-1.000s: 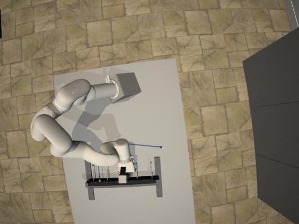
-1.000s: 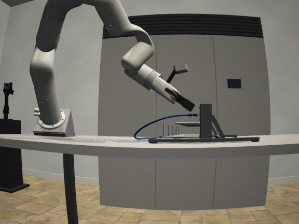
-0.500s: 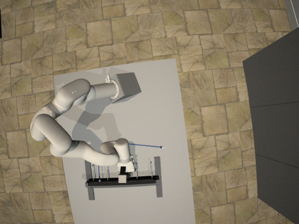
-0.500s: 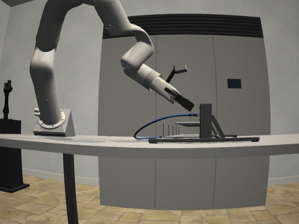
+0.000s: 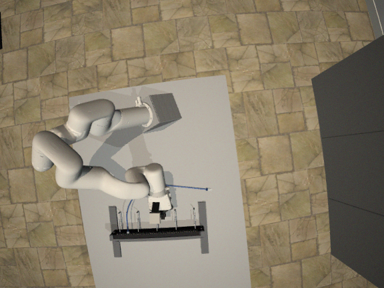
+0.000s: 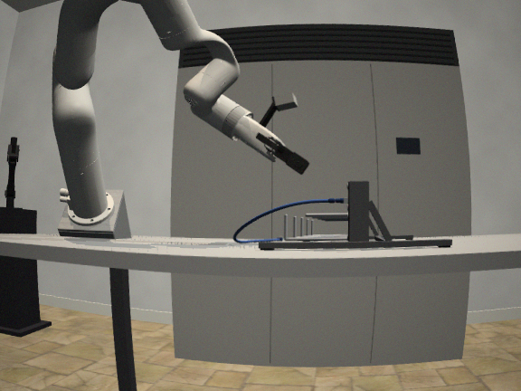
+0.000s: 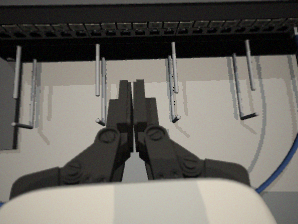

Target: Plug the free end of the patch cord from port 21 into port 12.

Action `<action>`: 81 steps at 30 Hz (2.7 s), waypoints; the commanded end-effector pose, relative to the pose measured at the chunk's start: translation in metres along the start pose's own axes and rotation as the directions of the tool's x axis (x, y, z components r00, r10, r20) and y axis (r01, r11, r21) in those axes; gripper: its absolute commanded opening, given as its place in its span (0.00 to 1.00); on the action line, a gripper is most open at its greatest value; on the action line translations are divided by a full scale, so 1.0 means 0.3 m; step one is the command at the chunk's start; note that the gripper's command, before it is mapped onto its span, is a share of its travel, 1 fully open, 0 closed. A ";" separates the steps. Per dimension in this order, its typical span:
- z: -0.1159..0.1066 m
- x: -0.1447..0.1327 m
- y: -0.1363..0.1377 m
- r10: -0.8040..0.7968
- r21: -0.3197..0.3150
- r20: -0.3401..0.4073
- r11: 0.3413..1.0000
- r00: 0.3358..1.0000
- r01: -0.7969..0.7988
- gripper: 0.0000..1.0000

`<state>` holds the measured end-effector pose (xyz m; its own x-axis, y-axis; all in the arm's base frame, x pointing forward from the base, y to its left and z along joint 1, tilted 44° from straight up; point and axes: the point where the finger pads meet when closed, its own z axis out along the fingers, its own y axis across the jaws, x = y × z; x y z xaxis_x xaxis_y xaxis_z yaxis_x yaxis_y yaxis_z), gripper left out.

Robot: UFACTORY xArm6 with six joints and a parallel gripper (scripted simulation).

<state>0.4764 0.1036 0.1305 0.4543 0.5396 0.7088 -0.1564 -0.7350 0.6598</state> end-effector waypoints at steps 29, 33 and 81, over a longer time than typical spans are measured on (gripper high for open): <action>-0.201 0.009 0.109 0.003 -0.002 -0.001 1.000 1.000 -0.003 0.00; -0.202 0.009 0.177 0.003 -0.002 -0.001 1.000 1.000 -0.003 0.00; 0.235 0.009 0.339 0.003 -0.002 -0.001 1.000 1.000 -0.003 0.00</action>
<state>0.5038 0.0070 0.1858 0.4577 0.5373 0.7085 -0.1592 -0.7344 0.6598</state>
